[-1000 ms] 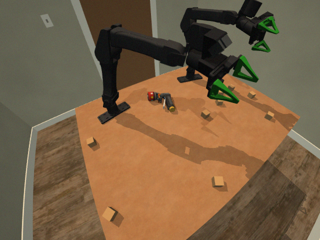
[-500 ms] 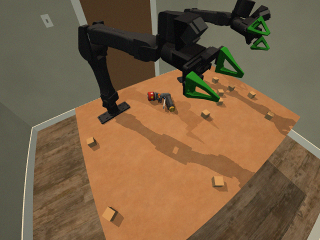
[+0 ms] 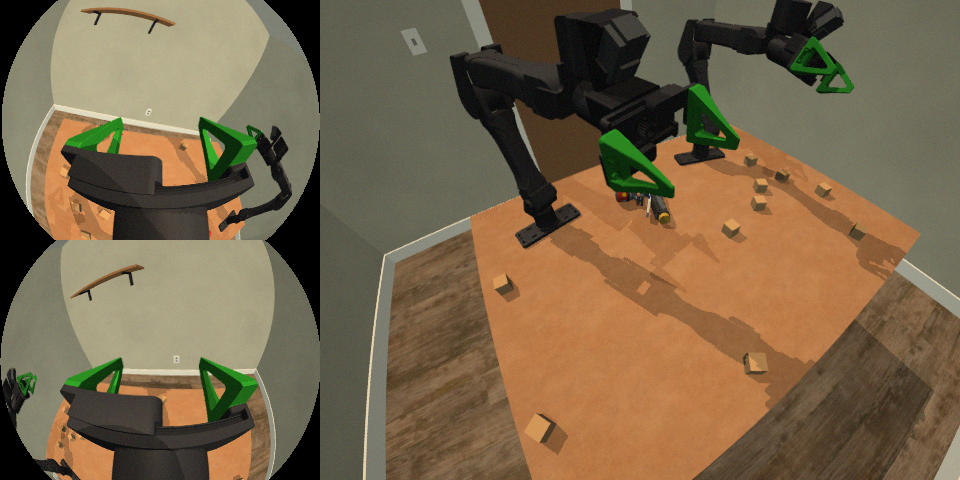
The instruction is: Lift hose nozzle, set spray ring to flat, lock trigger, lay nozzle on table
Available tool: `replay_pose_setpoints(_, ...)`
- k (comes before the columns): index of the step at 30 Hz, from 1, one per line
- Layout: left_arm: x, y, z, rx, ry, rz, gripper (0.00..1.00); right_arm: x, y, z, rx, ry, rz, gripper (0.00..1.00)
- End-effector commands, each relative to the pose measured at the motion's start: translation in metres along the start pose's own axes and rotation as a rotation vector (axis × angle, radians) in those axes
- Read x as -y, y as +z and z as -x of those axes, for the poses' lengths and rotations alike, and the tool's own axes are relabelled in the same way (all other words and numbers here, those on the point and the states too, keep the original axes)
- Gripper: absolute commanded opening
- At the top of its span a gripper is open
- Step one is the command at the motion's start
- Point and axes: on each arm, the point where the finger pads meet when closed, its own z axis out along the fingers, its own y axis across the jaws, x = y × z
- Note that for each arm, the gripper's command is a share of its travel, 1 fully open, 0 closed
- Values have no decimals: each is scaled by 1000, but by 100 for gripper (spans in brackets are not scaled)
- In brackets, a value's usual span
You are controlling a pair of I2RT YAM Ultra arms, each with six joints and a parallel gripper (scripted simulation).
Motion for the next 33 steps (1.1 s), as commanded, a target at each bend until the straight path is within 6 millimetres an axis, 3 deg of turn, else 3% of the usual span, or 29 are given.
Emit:
replay_pose_setpoints(1,16,-11,16,97,164,-9,100,10,-25,16,31,-50,48,100)
replay_pose_setpoints(7,34,-17,19,134,278,-24,100,28,-48,26,62,-87,55,100)
replay_pose_setpoints(8,34,-16,9,121,305,-21,100,33,-53,21,53,-98,55,100)
replay_pose_setpoints(15,57,-24,6,159,449,-42,100,57,-84,14,59,-154,50,100)
replay_pose_setpoints(19,61,-26,3,155,448,-56,100,62,-91,28,110,-151,36,100)
replay_pose_setpoints(21,69,-31,18,185,422,-76,100,60,-97,50,156,-134,28,100)
replay_pose_setpoints(23,69,-31,18,185,422,-76,100,60,-97,50,156,-134,28,100)
replay_pose_setpoints(24,67,-27,8,159,422,-86,100,62,-90,39,130,-125,20,100)
replay_pose_setpoints(26,71,-31,14,175,423,-93,100,62,-94,48,151,-125,18,100)
replay_pose_setpoints(27,63,-26,7,153,418,-76,100,57,-82,36,116,-124,29,100)
replay_pose_setpoints(29,63,-26,7,153,418,-76,100,60,-88,40,125,-124,20,100)
replay_pose_setpoints(30,52,-15,-13,82,415,-54,100,57,-81,35,115,-124,28,100)
replay_pose_setpoints(32,57,-19,-10,95,415,-68,100,61,-89,41,128,-125,17,100)
replay_pose_setpoints(33,49,-10,-24,51,412,-53,100,58,-84,36,114,-125,24,100)
